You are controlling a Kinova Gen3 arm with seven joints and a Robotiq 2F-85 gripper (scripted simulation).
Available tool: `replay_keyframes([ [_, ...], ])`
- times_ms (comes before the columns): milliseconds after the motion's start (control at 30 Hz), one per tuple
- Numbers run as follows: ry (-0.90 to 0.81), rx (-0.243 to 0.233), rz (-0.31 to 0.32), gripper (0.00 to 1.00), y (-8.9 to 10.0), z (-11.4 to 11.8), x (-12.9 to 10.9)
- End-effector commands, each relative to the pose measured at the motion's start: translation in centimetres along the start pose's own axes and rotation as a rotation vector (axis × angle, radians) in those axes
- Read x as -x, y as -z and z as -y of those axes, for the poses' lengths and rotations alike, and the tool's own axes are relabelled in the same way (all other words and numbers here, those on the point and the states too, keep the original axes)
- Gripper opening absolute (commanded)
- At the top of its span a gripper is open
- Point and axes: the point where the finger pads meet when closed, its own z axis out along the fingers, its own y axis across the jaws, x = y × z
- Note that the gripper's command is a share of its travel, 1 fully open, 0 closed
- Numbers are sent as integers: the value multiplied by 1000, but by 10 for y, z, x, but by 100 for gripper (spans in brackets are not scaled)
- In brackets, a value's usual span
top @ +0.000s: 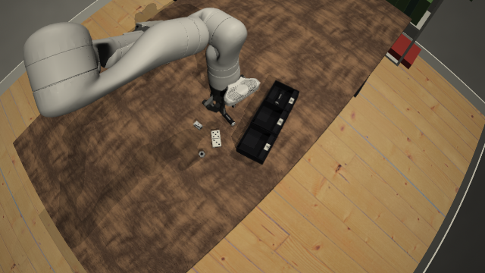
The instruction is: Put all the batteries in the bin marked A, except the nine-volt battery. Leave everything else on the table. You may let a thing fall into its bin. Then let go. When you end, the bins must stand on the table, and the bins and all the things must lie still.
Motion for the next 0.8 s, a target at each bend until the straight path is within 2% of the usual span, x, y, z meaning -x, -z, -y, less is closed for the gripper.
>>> replay_keyframes([
  [0, -2, 3, 1, 29, 0, 1, 1],
  [333, -5, 1, 0, 29, 1, 3, 1],
  [467, -4, 0, 0, 29, -18, 1, 1],
  [533, -4, 0, 0, 29, -18, 1, 1],
  [767, -4, 0, 0, 29, -46, 0, 3],
])
